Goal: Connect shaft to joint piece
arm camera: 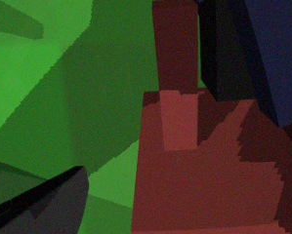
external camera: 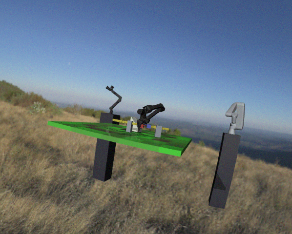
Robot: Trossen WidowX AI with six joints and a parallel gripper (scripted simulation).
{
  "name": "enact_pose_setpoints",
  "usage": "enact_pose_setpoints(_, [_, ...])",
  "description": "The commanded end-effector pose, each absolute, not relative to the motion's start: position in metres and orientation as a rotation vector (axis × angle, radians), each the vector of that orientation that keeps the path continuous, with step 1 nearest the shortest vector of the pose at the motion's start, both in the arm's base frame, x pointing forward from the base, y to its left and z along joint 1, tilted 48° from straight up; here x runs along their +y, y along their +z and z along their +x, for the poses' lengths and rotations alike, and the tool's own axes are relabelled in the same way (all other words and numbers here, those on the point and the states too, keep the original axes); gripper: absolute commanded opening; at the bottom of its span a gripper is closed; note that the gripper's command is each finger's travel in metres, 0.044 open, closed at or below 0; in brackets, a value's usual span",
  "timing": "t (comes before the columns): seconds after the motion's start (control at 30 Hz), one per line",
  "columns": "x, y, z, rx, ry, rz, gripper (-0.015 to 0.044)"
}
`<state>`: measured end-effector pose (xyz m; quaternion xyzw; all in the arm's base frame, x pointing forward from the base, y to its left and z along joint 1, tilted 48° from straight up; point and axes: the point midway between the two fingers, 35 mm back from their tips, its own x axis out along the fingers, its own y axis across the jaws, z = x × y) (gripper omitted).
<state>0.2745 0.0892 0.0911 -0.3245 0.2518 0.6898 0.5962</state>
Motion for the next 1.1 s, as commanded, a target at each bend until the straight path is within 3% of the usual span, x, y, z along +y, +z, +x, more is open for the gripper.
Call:
enact_pose_setpoints(0.0, [0.084,0.093,0.273,0.501,1.651,-0.646,0.0440])
enact_pose_setpoints(0.23, [0.073,0.103,0.279,0.327,1.650,-0.469,0.0440])
enact_pose_setpoints(0.63, [0.071,0.104,0.281,0.310,1.631,-0.458,0.0440])
enact_pose_setpoints(1.07, [0.021,0.151,0.290,0.586,1.378,-0.298,0.0440])
